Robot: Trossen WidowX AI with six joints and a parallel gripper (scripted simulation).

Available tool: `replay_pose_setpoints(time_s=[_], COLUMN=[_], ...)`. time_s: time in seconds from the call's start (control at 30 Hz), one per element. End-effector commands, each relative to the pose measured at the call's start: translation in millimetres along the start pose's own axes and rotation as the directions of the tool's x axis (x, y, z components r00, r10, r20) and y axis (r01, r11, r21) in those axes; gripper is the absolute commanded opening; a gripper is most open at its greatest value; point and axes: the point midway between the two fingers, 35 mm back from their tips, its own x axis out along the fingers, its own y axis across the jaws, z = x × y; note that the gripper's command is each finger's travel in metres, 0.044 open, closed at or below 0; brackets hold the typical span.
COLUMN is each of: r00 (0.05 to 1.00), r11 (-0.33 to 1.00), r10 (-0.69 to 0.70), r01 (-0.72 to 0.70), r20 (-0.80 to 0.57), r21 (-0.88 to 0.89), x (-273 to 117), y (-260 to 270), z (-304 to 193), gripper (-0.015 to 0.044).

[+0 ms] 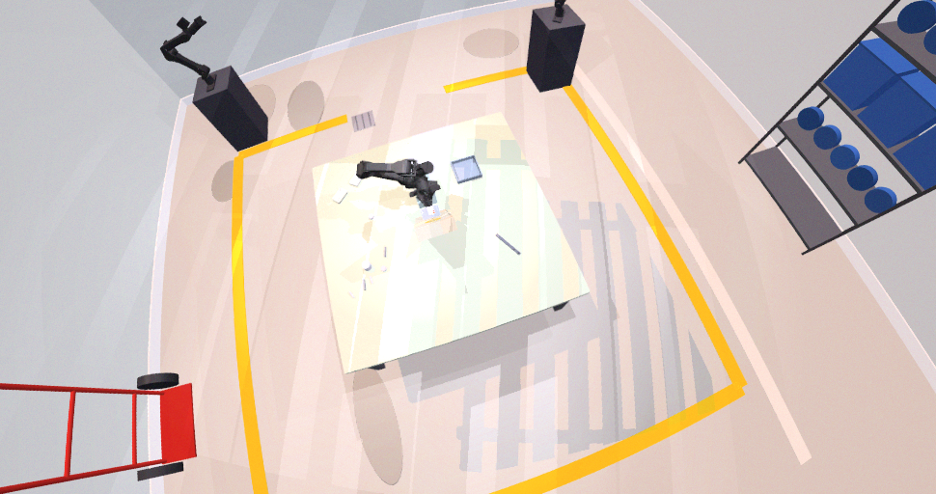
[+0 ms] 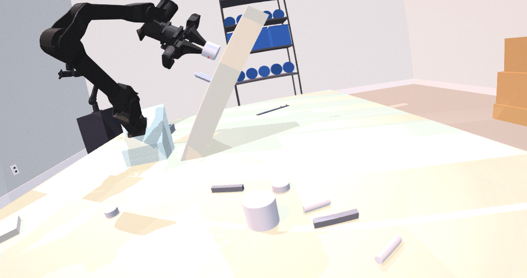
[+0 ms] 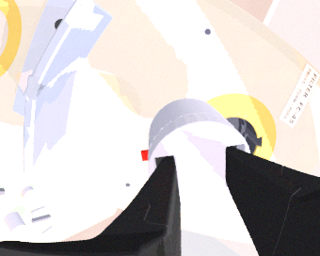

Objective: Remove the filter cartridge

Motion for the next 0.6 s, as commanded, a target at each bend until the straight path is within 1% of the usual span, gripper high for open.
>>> replay_pose_setpoints(time_s=[0.0,0.27,0.4,0.43,0.57], r00=[1.0,1.0,1.0,1.0,1.0], r11=[1.0,1.0,1.0,1.0,1.0], r10=[-0.007,-0.007,0.001,0.001,0.001], r01=[0.007,0.007,-0.001,-0.001,-0.001], r20=[-0.008,-0.008,0.001,0.001,0.001], r21=[0.006,0.006,-0.003,-0.003,-0.003], x=[0.7,4.0,4.1,4.1,4.1], y=[11.1,29.8,24.9,24.9,24.9], z=[7.2,19.7,16.9,16.9,16.9], gripper=[0.0,0.0,0.0105,0.0115,0.0115])
